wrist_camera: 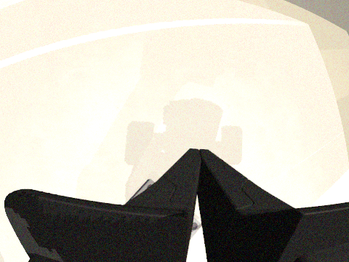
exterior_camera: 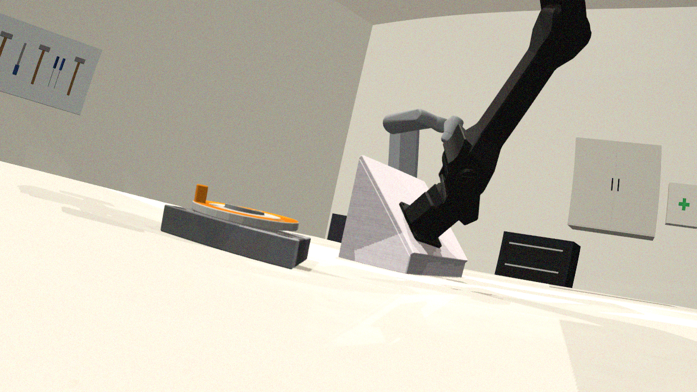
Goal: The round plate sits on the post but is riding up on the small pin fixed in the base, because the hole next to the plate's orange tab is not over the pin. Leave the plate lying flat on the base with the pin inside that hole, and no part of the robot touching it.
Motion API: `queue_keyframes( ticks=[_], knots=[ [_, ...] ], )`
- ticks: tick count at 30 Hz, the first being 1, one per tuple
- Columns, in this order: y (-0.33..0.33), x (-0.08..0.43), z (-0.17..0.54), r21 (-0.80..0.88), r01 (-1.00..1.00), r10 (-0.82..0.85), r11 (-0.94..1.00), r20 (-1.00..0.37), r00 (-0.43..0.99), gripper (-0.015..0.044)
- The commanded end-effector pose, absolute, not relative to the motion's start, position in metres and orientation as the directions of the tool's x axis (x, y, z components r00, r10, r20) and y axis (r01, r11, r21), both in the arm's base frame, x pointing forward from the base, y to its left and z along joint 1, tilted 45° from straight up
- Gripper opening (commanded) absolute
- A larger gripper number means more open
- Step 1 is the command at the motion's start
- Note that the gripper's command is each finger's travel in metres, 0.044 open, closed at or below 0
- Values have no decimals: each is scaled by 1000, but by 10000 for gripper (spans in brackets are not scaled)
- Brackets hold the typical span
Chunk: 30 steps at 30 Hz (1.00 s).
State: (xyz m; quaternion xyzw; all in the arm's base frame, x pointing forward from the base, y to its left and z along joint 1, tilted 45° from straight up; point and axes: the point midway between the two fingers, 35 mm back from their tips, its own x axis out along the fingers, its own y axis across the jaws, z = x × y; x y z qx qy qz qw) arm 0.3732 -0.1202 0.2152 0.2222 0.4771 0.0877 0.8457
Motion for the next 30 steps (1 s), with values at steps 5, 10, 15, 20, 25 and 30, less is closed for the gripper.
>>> queue_keyframes(
  ticks=[5,10,15,20,25,30],
  knots=[
    [-53,369,105,598,-63,599,799,-780,183,0],
    [-10,347,50,693,-101,693,714,-720,-44,0],
    [-6,345,48,698,-102,697,708,-715,-56,0],
    [8,345,34,698,-102,697,708,-715,-56,0],
    [27,343,19,700,-102,698,707,-714,-56,0],
    [28,342,16,700,-102,699,707,-713,-56,0]
  ],
)
